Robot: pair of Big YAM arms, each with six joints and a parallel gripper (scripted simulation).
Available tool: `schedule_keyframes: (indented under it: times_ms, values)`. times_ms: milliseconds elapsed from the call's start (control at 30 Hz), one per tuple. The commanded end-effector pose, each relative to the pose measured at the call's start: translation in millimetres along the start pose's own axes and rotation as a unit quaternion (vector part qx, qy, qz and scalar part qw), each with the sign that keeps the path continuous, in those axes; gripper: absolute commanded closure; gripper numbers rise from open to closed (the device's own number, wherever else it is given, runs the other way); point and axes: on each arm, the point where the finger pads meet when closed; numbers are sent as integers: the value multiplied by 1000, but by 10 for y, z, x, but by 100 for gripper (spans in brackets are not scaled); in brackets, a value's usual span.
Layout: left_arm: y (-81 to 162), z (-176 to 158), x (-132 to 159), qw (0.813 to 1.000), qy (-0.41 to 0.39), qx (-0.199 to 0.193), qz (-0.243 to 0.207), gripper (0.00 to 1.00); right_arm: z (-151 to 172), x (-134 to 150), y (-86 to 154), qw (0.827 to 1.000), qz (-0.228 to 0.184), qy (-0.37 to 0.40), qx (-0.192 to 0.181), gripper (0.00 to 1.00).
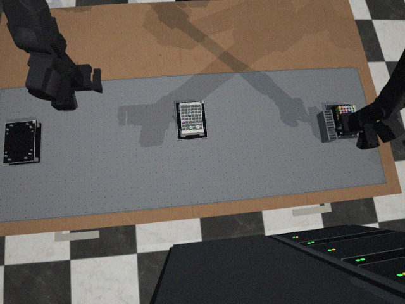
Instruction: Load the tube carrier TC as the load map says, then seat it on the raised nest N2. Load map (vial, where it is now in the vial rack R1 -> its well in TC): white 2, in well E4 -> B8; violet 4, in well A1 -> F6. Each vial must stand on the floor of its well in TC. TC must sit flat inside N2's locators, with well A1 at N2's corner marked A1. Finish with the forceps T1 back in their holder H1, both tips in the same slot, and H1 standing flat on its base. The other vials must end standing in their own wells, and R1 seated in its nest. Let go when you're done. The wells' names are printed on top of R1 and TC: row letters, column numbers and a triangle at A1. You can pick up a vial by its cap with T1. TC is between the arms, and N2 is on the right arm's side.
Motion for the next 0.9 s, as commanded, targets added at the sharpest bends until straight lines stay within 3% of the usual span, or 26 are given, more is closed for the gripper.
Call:
schedule_keyframes:
  times_ms: [0, 467, 500, 600, 867]
  values:
    - [-9, 37, -193, 1000, -9, -8, -15, 75, 1, -94, 43, 1000, -9, -1, 1, 0]
    - [-9, 37, -193, 1000, -9, -8, -15, 75, 1, -94, 43, 1000, -9, -1, 1, 0]
    - [151, 45, -248, 1000, -12, -13, -21, 75, 1, -94, 43, 1000, -9, -1, 1, 0]
    - [180, -31, -112, 1000, -10, -3, -8, 75, 1, -94, 43, 1000, -9, -1, 1, 0]
    - [307, 65, -76, 1000, -3, -9, -8, 75, 1, -94, 43, 1000, -9, -1, 1, 0]
Point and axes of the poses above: on each arm, the point where the finger pads meet when closed, its own y axis back along the fingers, its own z axis across the jaws, x = y × z, and after that the axes turned 14 degrees about -y, right-handed
